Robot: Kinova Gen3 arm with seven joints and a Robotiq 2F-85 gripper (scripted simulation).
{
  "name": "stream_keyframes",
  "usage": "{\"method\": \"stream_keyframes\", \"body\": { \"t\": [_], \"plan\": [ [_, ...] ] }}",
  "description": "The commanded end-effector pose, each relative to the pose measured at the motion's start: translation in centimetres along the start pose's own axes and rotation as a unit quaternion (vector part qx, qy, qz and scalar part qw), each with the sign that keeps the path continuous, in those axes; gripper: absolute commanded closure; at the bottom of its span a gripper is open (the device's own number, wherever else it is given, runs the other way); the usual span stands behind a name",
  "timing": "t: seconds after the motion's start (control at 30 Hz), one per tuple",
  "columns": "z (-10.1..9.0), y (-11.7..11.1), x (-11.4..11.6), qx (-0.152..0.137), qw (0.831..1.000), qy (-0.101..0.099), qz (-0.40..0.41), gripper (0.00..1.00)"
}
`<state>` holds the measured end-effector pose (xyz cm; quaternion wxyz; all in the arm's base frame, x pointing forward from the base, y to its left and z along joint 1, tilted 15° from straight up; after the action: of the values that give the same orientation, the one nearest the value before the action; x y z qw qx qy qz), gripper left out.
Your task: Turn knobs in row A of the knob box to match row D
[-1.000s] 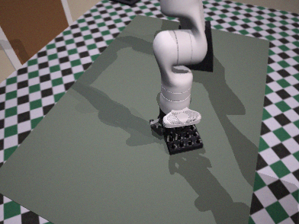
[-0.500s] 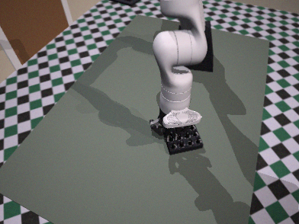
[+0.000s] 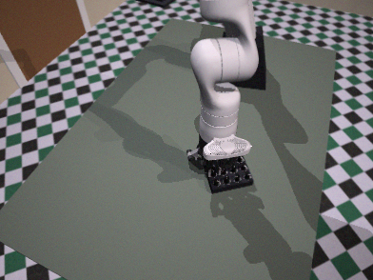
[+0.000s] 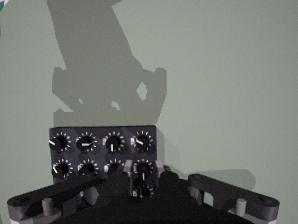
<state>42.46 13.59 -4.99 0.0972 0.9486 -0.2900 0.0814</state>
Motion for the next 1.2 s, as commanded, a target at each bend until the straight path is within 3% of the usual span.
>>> {"method": "stream_keyframes", "body": {
  "t": [0.0, 0.2, 0.23, 1.17],
  "plan": [
    [-0.07, -0.06, 0.02, 0.001, 1.000, 0.000, 0.000, 0.81],
    [-0.07, -0.06, 0.02, 0.001, 1.000, 0.000, 0.000, 0.81],
    [-0.07, -0.06, 0.02, 0.001, 1.000, 0.000, 0.000, 0.92],
    [-0.07, -0.06, 0.02, 0.001, 1.000, 0.000, 0.000, 0.92]
  ]
}}
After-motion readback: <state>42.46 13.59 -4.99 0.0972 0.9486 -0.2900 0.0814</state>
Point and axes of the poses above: the point where the finger pads meet when closed, its own z axis out along the fingers, its own x axis across the jaws, y = z × x, the point moved 4 cm from there along -z, back along the fingers, and after that the axes turned 12 degrees about -z, right-handed, at the moved point
